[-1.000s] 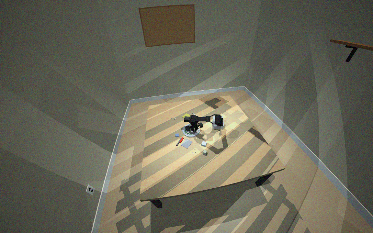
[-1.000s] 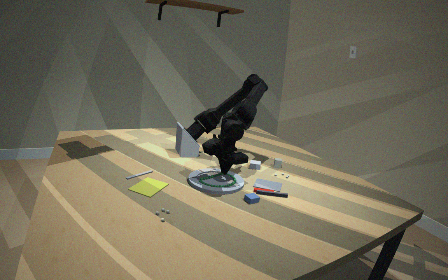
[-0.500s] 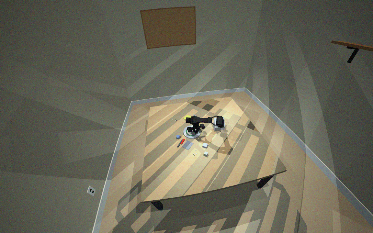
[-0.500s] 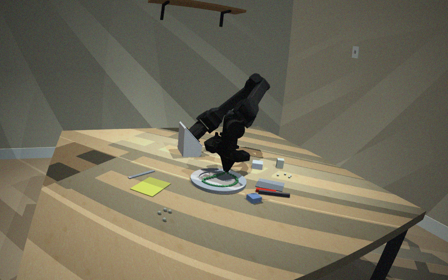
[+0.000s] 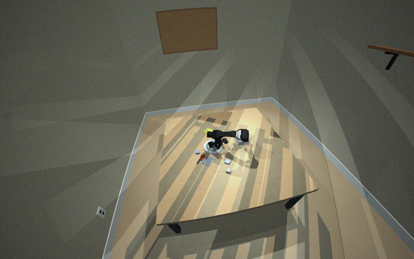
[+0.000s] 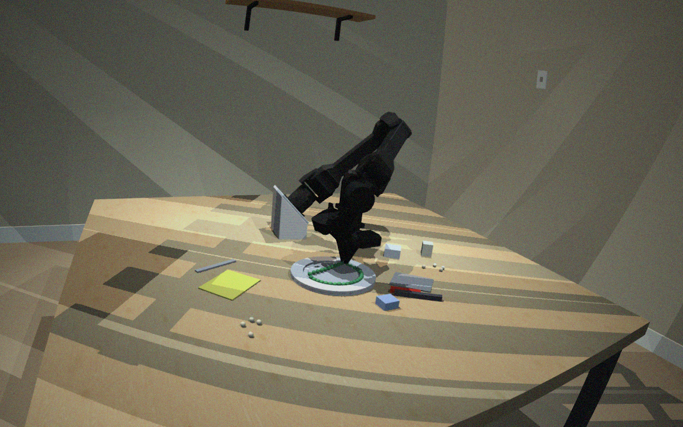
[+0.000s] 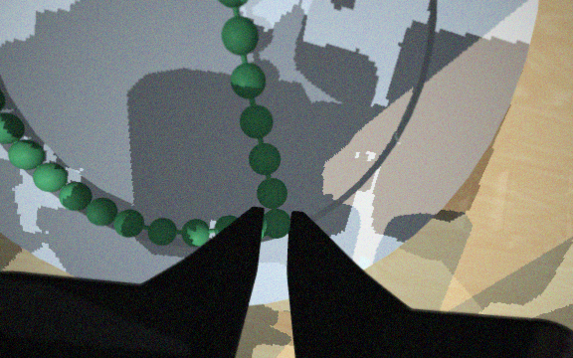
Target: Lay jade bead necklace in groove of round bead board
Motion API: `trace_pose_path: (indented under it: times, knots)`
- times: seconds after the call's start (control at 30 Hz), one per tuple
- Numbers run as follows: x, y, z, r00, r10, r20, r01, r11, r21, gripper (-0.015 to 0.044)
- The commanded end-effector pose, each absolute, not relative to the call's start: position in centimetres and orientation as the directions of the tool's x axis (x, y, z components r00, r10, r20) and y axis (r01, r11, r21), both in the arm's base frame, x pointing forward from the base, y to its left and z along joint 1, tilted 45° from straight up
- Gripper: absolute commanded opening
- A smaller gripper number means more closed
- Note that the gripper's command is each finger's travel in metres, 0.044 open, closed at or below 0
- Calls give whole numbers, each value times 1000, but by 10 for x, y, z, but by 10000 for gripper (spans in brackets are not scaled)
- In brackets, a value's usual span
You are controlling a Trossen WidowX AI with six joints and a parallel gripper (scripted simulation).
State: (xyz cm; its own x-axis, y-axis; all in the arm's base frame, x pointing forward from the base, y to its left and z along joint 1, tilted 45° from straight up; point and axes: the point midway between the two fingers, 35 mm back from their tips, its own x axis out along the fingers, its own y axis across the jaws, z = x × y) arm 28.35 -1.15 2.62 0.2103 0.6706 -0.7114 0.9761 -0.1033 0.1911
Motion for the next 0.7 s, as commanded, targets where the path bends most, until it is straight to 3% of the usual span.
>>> trace_pose_path:
  times: [0.0, 0.47, 0.67]
  knots:
    - [284, -12, 26, 210, 671, -711, 976, -103, 192, 79]
    - [282, -12, 27, 205, 674, -710, 977, -104, 184, 440]
    - [281, -15, 30, 207, 675, -708, 977, -104, 187, 440]
